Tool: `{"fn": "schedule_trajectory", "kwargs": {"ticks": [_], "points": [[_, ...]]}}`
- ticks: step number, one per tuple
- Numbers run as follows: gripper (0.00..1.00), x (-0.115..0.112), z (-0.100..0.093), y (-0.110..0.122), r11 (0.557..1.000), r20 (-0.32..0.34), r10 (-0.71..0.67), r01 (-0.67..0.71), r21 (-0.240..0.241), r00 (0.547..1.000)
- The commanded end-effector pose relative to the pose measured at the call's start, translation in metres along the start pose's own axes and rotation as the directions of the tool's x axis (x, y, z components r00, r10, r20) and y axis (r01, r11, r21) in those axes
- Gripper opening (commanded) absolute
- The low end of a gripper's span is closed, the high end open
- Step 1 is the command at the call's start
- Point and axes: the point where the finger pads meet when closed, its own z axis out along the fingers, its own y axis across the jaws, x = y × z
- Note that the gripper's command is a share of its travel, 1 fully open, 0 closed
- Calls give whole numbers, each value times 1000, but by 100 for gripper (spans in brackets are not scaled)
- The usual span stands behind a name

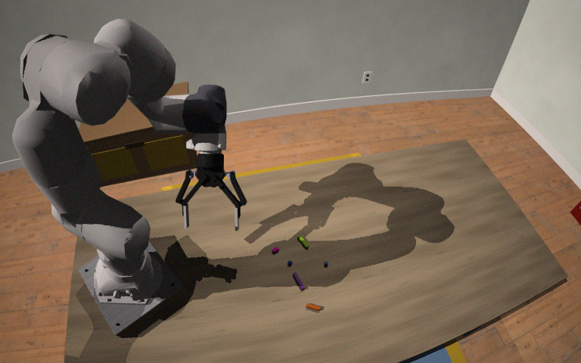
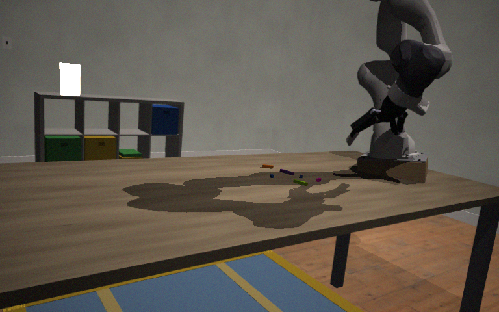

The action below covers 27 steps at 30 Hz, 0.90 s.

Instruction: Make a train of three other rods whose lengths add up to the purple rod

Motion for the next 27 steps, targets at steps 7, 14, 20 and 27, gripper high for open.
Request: {"fn": "schedule_trajectory", "kwargs": {"ticks": [7,14,20,27], "points": [[100,17,41,64,982,-275,181,-159,99,944],[100,11,62,89,953,-387,299,-251,170,873],[100,5,74,104,923,-460,384,-314,224,801],[100,-5,86,121,871,-544,492,-392,297,680]]}}
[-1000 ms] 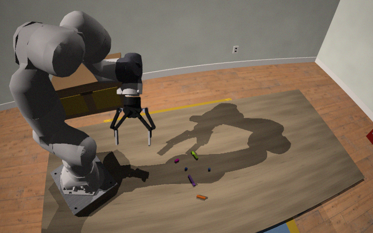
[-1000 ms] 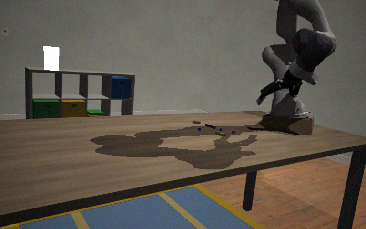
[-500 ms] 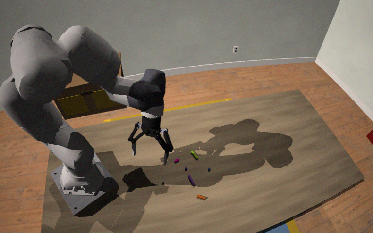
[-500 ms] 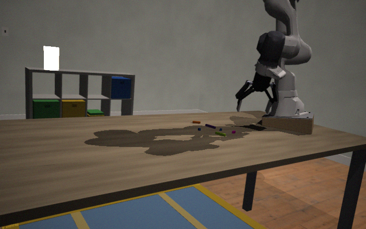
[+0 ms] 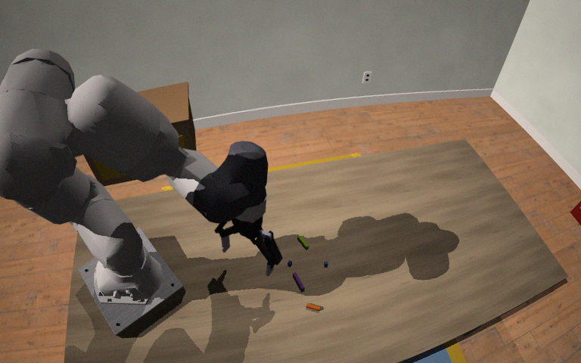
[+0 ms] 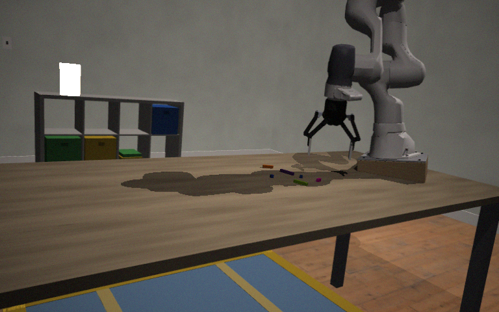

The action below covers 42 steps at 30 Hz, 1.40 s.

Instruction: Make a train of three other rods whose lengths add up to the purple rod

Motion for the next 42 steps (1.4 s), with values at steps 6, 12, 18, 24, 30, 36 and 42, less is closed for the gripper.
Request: {"fn": "schedule_trajectory", "kwargs": {"ticks": [6,12,18,24,30,36,42], "points": [[100,17,0,14,1000,-132,24,-26,-10,991],[100,17,0,14,1000,-132,24,-26,-10,991],[100,17,0,14,1000,-132,24,-26,-10,991],[100,17,0,14,1000,-132,24,-26,-10,991],[100,17,0,14,1000,-132,24,-26,-10,991],[100,17,0,14,1000,-132,24,-26,-10,991],[100,17,0,14,1000,-132,24,-26,-10,991]]}}
